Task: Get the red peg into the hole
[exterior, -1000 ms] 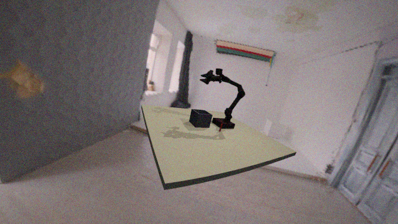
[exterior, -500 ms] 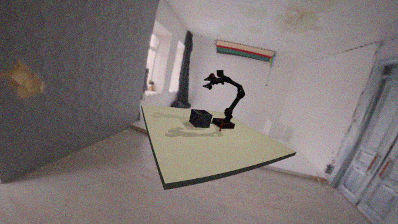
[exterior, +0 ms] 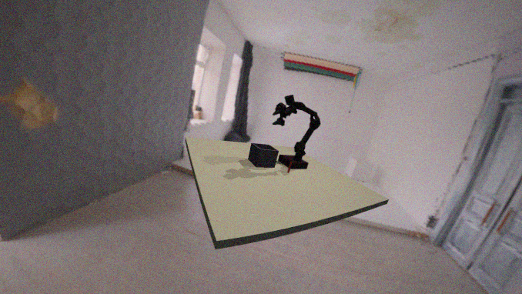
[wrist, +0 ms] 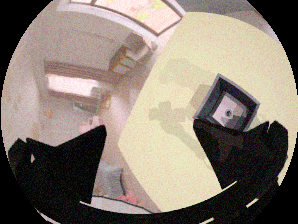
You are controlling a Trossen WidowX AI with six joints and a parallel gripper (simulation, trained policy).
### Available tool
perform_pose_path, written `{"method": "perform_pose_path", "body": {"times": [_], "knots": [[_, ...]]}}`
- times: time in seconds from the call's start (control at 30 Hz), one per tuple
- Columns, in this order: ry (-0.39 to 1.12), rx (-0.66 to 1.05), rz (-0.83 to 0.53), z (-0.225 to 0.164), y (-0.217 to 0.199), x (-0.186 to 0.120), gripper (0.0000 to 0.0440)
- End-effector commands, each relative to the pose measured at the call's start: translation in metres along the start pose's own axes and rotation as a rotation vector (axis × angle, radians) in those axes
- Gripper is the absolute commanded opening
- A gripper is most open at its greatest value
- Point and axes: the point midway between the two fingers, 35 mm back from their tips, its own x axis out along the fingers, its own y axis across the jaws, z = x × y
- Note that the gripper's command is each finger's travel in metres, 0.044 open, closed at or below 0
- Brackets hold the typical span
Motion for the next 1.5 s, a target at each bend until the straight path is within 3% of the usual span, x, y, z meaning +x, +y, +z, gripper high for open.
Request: {"method": "perform_pose_path", "body": {"times": [0.0, 0.73, 1.47], "knots": [[0.065, 0.04, -0.034, -0.018, -0.007, 0.004, 0.044], [0.425, 0.265, -0.421, -0.138, -0.07, 0.006, 0.044], [0.485, 0.331, -0.859, -0.207, -0.14, -0.005, 0.044]]}}
